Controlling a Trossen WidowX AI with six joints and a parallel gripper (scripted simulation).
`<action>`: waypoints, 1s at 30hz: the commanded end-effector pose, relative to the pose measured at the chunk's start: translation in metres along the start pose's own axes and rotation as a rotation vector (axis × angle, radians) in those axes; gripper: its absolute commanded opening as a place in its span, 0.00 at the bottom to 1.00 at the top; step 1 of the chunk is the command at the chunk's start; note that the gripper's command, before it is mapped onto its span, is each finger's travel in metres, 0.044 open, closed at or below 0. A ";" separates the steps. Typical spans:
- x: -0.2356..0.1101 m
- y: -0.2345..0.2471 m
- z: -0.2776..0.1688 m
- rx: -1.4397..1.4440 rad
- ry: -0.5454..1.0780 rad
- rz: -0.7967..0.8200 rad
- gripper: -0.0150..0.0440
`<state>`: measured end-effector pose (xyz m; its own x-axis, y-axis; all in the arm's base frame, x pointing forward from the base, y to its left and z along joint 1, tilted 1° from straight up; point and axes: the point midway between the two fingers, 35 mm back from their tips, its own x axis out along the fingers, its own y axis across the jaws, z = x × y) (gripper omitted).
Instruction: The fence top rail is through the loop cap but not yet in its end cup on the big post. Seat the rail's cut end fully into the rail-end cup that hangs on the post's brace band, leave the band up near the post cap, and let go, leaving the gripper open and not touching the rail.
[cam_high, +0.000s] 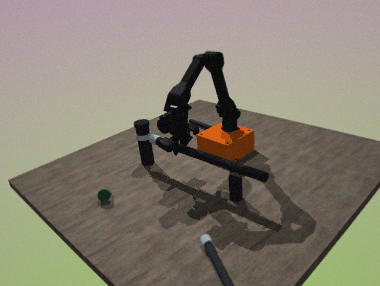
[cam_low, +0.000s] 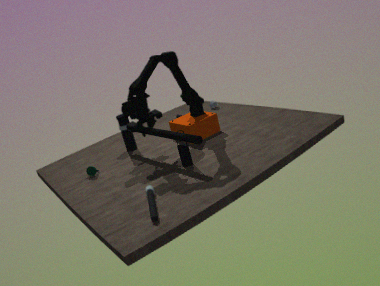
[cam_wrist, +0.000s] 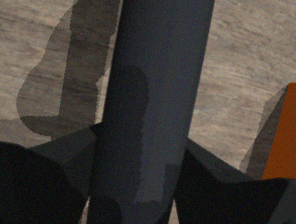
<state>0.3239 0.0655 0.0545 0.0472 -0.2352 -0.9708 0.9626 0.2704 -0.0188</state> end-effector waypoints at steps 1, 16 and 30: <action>-0.003 0.002 0.010 0.004 -0.017 0.011 0.25; -0.003 0.003 0.019 0.004 -0.018 0.011 0.25; 0.001 0.000 0.014 -0.003 -0.005 -0.003 0.25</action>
<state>0.3278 0.0521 0.0567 0.0438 -0.2404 -0.9697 0.9620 0.2719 -0.0240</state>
